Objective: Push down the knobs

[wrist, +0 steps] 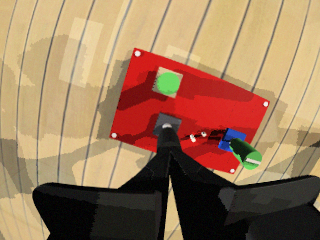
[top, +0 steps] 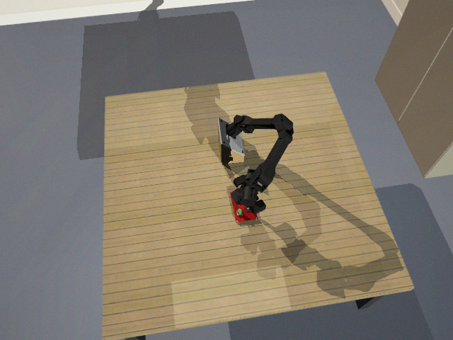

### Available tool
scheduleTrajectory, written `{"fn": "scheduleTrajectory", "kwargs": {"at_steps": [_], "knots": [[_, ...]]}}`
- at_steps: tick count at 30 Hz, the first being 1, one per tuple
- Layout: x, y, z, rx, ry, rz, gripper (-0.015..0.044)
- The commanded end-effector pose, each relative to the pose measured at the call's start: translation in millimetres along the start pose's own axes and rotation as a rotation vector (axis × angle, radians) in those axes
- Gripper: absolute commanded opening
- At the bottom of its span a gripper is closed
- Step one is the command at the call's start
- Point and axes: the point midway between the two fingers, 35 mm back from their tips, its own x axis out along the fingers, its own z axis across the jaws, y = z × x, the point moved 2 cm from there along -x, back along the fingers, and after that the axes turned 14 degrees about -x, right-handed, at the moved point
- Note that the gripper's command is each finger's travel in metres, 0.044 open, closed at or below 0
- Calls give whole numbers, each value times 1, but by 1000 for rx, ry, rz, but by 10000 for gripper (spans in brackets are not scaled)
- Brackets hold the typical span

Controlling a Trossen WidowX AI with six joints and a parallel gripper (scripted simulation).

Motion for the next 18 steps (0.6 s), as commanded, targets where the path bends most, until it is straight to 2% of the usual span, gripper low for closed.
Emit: {"fn": "scheduleTrajectory", "kwargs": {"at_steps": [1, 18], "knots": [[17, 1, 3, -17, 12, 16, 0], [24, 2, 2, -17, 12, 16, 0]]}}
